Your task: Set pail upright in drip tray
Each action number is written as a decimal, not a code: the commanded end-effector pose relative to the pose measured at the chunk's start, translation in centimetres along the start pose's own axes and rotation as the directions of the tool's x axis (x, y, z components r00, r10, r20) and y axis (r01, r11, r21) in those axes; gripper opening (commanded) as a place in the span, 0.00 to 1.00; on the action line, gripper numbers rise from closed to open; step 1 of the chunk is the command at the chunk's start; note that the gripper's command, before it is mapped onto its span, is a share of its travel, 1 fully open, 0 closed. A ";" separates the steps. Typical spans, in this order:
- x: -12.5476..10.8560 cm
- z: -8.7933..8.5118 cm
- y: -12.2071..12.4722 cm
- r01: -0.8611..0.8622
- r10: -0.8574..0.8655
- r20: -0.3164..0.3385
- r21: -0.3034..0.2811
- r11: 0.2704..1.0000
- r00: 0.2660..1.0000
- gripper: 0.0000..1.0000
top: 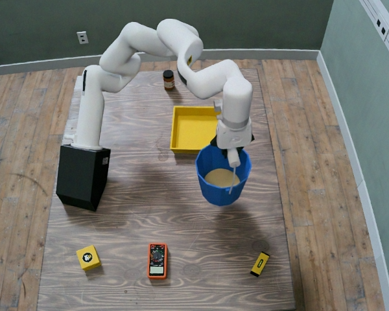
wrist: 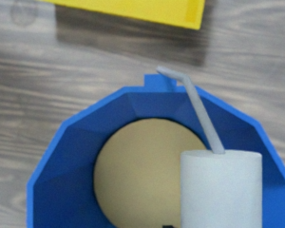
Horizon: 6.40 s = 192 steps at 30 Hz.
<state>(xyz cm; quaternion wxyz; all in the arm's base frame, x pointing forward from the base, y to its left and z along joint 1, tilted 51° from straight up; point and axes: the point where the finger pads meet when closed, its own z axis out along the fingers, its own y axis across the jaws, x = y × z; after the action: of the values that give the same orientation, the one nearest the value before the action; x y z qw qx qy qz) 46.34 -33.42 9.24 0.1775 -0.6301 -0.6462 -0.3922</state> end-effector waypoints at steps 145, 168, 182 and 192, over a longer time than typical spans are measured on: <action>31.2 -0.1 -2.6 0.001 -0.001 0.003 -0.003 1.000 1.000 0.00; 32.4 -0.1 -2.7 0.001 -0.001 0.003 -0.003 1.000 1.000 0.00; 32.4 -0.1 -2.7 0.001 -0.001 0.003 -0.003 1.000 1.000 0.00; 32.4 -0.1 -2.7 0.001 -0.001 0.003 -0.003 1.000 1.000 0.00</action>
<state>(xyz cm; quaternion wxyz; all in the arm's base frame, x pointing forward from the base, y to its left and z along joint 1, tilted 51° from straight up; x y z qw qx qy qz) 39.06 -11.25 31.89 0.1773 -0.6302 -0.6463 -0.3921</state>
